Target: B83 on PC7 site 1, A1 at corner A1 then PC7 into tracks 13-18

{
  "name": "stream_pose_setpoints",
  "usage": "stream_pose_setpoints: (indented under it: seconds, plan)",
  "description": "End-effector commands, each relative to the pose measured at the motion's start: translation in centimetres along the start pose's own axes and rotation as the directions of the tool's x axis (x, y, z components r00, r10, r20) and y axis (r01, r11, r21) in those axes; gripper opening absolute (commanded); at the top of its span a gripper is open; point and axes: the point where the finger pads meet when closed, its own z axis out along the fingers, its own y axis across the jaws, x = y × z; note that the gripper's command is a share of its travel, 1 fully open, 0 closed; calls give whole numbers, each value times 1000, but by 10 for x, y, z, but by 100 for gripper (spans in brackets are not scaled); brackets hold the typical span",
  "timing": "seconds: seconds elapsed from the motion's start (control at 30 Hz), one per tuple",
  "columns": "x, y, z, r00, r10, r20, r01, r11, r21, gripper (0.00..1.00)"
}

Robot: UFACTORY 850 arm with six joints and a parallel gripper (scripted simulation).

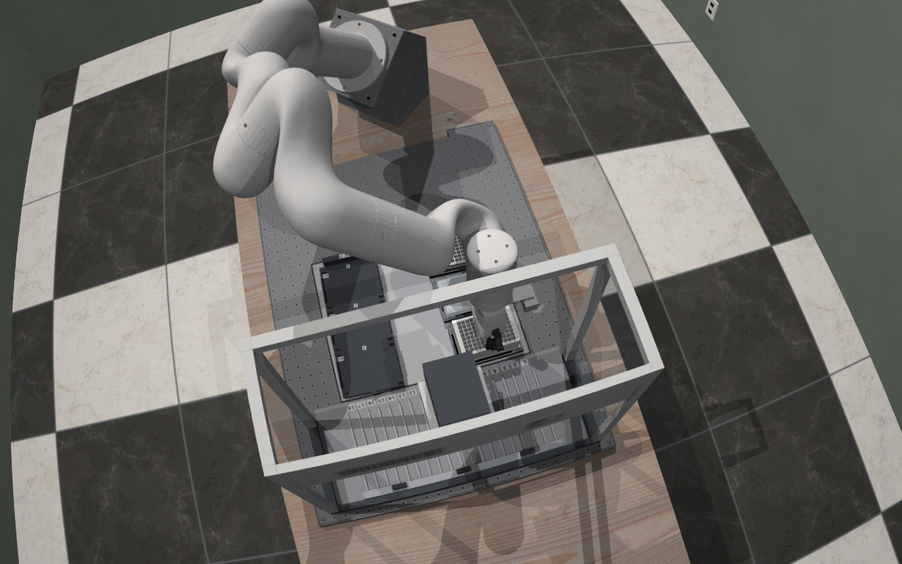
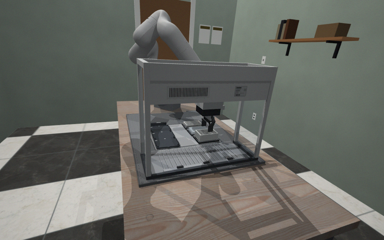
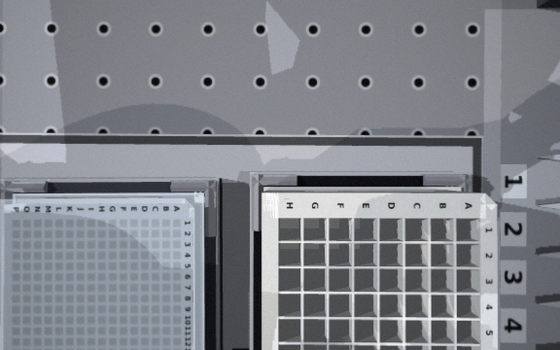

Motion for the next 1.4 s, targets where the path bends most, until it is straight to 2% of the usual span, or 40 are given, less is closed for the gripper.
stream_pose_setpoints:
  seconds: [0.0,1.37]
  plan:
    - [0,1,2,1000,1,-1,-1,1000,-2,100]
    - [0,1,25,1000,1,-1,-1,1000,-2,100]
